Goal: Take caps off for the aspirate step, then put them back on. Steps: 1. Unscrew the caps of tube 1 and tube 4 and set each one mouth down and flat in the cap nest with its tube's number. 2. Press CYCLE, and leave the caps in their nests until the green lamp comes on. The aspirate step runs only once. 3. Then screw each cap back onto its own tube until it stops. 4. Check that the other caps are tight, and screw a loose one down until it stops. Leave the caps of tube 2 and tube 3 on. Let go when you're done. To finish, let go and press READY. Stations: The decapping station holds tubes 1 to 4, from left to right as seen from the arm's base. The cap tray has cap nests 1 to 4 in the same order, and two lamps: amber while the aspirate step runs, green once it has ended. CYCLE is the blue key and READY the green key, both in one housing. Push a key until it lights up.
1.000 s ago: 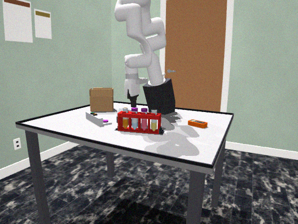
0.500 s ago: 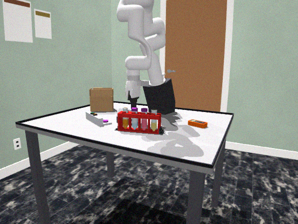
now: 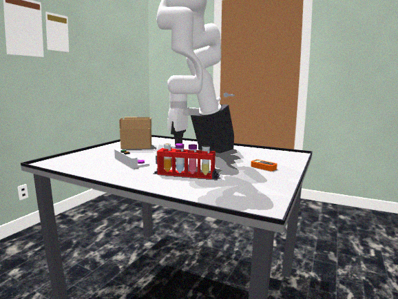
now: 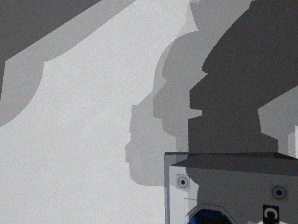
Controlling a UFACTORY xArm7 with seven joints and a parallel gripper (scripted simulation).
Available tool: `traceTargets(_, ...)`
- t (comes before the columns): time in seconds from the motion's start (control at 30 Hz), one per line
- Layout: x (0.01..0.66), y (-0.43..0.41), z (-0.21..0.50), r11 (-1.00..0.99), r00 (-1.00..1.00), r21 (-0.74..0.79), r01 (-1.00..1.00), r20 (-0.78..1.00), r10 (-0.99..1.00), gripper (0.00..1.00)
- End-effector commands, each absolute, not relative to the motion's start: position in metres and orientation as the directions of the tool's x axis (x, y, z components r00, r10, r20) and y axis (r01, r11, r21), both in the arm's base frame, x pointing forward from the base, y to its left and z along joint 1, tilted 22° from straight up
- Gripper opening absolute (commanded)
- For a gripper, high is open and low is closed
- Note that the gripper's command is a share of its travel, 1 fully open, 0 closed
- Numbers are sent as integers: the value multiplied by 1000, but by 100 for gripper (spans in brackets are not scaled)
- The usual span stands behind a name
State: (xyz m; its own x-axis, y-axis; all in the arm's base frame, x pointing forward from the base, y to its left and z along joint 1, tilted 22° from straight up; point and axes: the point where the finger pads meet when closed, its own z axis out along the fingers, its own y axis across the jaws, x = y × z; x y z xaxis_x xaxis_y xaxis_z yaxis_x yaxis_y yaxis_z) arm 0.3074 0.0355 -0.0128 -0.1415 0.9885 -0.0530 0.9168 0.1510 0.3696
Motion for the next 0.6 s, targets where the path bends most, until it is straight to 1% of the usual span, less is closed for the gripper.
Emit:
traceTargets(0.0, 308, 36, -14, 151, -141, 370, 917, -53, 989, 0)
traceTargets(0.57, 310, 36, -19, 151, -141, 370, 917, -53, 989, 0)
